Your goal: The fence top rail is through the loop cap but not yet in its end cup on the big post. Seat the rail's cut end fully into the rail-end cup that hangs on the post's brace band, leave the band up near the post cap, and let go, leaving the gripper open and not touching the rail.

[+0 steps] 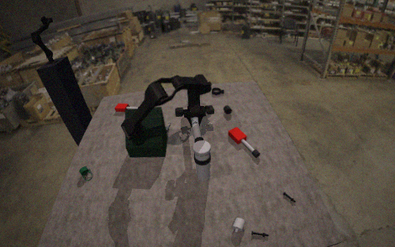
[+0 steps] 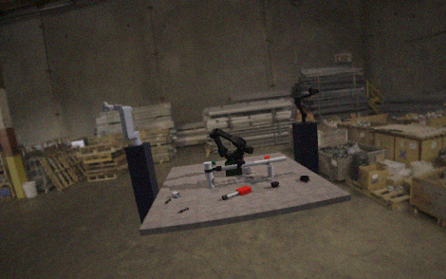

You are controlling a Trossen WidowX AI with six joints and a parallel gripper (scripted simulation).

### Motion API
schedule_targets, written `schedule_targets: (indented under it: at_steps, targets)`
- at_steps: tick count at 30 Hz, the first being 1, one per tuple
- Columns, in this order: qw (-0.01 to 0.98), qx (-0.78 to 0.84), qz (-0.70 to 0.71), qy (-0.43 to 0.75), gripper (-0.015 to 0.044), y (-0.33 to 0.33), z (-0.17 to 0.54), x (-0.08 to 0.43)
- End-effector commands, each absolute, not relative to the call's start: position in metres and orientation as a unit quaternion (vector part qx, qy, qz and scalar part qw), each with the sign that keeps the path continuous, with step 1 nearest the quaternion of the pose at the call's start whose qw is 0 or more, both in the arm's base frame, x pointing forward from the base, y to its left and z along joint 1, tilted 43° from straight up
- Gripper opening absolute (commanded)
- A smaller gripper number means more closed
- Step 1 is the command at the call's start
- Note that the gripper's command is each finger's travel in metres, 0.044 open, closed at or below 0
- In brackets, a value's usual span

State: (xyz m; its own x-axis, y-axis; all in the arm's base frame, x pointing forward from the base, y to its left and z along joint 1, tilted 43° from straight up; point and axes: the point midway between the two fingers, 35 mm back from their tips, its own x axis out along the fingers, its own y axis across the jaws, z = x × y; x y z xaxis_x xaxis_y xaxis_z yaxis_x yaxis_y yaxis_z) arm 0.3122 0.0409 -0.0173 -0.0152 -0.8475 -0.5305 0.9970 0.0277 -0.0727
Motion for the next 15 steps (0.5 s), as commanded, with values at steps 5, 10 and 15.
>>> schedule_targets:
  at_steps: [5,10,15]
  targets:
    - [0.683,0.167,-0.676,0.22,0.0,0.0386,-0.0117,0.3143]
    - [0.683,0.167,-0.676,0.22,0.0,0.038,-0.0102,0.3152]
    - [0.683,0.167,-0.676,0.22,0.0,0.0379,-0.0086,0.316]
